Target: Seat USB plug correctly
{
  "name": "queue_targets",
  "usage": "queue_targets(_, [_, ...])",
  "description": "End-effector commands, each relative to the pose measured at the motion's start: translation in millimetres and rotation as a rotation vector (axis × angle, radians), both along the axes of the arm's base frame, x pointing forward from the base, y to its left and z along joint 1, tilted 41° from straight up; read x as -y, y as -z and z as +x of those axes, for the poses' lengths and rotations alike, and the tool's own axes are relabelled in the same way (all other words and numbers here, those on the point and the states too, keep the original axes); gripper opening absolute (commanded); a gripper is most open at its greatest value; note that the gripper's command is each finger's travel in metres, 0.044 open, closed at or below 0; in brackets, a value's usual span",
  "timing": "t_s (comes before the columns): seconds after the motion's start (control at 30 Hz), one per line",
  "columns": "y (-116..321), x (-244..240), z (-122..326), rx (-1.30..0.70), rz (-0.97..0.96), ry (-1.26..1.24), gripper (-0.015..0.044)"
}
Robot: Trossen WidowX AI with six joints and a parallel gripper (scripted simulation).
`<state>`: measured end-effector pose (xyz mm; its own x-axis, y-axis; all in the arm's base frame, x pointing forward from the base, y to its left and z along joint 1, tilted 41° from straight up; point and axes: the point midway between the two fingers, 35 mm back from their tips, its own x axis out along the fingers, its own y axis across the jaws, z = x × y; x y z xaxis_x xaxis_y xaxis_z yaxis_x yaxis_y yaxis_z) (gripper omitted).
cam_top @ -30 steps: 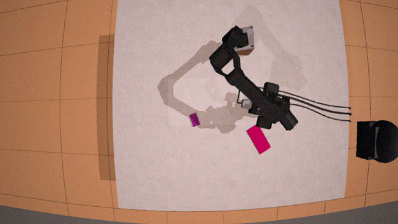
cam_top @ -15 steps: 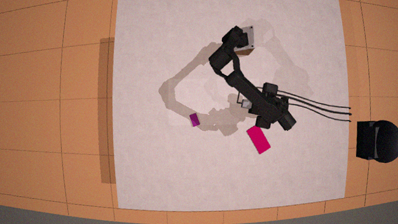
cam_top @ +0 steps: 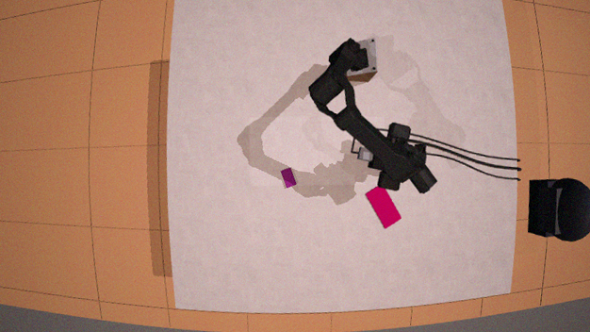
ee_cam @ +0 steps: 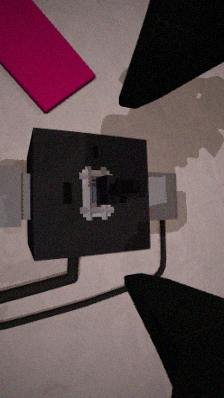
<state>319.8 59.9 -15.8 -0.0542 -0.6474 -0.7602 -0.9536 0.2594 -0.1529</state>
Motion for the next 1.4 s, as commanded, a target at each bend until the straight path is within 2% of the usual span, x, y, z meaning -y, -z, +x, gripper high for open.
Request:
queue_targets(0.0, [-0.3, -0.2, 0.1, 0.0, 0.0, 0.0, 0.0361])
queue_targets(0.47, [-0.3, -0.2, 0.1, 0.0, 0.0, 0.0, 0.0])
queue_targets(1.37, [-4.3, -3.8, 0.4, 0.0, 0.001, 0.0, 0.0])
